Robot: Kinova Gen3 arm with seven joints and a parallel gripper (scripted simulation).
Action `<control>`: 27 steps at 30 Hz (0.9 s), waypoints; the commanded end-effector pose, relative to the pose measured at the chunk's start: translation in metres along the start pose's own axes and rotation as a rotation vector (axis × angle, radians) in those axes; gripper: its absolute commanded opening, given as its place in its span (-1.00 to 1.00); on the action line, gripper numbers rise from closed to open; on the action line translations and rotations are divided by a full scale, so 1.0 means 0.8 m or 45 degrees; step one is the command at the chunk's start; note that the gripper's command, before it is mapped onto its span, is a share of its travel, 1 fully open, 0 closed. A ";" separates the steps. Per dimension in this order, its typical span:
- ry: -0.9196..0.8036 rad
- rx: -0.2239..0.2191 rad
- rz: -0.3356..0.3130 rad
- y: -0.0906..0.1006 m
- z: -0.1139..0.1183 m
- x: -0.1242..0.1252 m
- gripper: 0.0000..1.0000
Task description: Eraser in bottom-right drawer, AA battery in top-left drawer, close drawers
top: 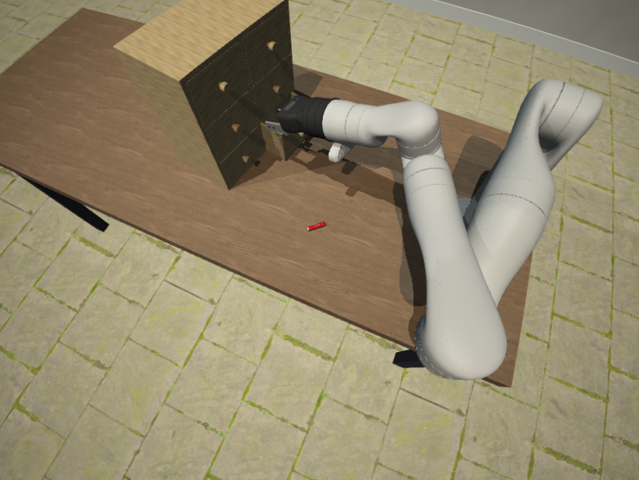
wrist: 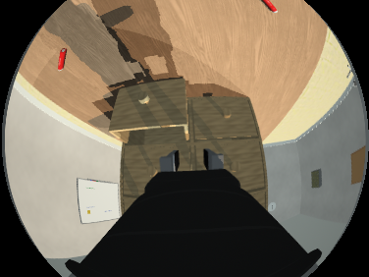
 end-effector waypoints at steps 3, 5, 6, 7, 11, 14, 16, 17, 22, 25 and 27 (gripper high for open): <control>0.010 -0.011 -0.018 0.005 0.010 0.006 0.50; 0.010 -0.011 -0.018 0.006 0.012 0.007 0.50; 0.010 -0.011 -0.018 0.007 0.014 0.007 0.50; 0.010 -0.011 -0.018 0.007 0.014 0.007 0.50; 0.010 -0.011 -0.018 0.011 0.019 0.010 0.50; 0.010 -0.011 -0.018 0.013 0.023 0.011 0.50; 0.010 -0.011 -0.018 0.014 0.025 0.012 0.50; 0.010 -0.011 -0.018 0.014 0.025 0.012 0.50; 0.010 -0.011 -0.018 0.018 0.031 0.014 0.50; 0.010 -0.011 -0.018 0.019 0.033 0.015 0.50; 0.010 -0.011 -0.018 0.022 0.037 0.017 0.50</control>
Point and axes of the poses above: the point where the finger pads meet when closed, its own y axis back along the fingers, its own z axis across the jaws, x = y × z, the point moved 9 cm from there along y, back along the fingers, and after that the axes turned 12 degrees about -y, right-handed, at the moved point
